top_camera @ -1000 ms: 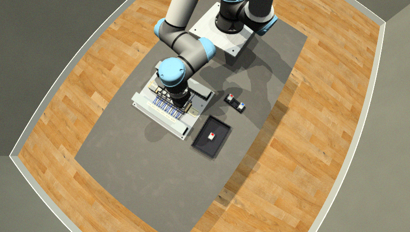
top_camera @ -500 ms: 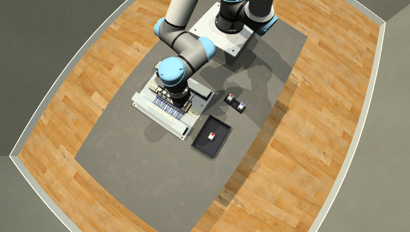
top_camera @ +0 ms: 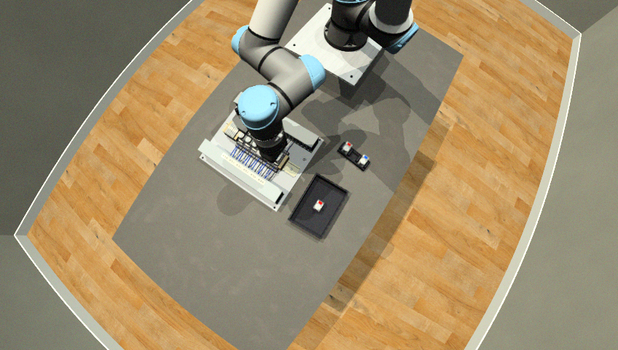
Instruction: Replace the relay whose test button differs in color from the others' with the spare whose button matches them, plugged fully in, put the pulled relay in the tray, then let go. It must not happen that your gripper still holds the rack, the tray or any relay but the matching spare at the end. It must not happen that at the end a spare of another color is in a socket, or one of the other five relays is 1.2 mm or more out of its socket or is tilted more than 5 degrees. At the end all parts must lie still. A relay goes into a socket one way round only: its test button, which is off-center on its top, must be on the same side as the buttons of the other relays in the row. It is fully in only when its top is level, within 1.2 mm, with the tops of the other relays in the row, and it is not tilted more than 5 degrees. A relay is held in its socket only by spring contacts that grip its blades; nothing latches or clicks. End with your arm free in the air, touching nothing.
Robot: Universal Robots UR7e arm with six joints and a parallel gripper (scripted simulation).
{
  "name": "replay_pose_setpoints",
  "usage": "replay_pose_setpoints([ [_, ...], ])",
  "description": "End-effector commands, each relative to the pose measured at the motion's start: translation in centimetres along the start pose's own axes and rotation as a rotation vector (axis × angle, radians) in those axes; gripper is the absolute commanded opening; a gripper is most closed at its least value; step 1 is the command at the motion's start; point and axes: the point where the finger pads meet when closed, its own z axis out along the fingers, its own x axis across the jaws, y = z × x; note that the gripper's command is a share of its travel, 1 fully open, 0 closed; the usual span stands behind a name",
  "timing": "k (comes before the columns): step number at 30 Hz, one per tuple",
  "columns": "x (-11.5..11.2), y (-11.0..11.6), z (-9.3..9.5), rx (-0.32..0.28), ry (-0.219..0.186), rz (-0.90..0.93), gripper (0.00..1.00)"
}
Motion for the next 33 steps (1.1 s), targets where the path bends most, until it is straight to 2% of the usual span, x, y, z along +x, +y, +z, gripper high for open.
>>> replay_pose_setpoints([
  [1, 0.0, 0.0, -0.3, 0.0, -0.002, 0.0, 1.0],
  [16, 0.0, 0.0, -0.6, 0.0, -0.001, 0.0, 1.0],
  [21, 0.0, 0.0, -5.1, 0.0, -0.001, 0.0, 1.0],
  [33, 0.0, 0.0, -5.1, 0.0, -0.001, 0.0, 1.0],
])
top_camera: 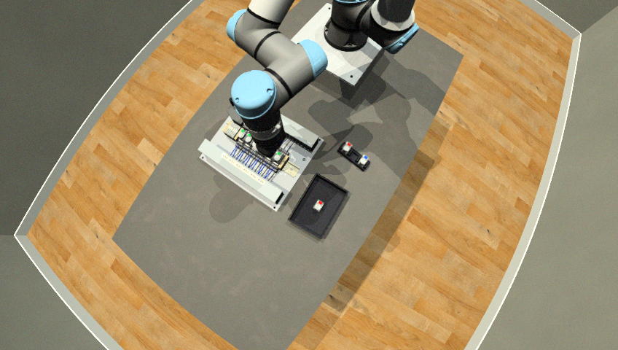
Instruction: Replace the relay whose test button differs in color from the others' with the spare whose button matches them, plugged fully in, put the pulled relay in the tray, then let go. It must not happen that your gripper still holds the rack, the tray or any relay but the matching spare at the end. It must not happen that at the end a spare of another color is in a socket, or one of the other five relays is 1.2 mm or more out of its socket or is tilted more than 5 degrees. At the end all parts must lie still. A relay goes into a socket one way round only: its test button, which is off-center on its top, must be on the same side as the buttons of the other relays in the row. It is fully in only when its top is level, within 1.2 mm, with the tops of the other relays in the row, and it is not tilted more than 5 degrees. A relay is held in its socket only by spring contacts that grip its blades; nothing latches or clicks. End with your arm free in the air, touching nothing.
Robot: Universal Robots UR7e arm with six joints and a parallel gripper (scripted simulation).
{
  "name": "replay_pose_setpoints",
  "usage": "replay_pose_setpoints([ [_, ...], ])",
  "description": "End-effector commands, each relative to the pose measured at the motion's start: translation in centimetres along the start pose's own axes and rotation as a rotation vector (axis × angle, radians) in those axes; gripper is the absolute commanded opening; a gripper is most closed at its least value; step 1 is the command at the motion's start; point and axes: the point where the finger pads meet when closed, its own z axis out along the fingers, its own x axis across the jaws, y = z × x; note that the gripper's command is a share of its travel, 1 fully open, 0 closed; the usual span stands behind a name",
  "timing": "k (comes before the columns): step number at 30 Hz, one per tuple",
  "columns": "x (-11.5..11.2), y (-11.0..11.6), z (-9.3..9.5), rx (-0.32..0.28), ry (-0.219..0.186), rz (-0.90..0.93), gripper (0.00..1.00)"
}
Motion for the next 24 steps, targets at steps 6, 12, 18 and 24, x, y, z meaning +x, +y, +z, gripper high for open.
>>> replay_pose_setpoints([
  [6, 0.0, -0.01, 0.6, 0.0, 0.0, 0.0, 1.0],
  [12, 0.0, -0.01, 0.6, 0.0, 0.0, 0.0, 1.0],
  [18, 0.0, -0.01, 0.59, 0.0, 0.0, 0.0, 1.0],
  [24, 0.0, -0.01, 0.59, 0.0, 0.0, 0.0, 1.0],
])
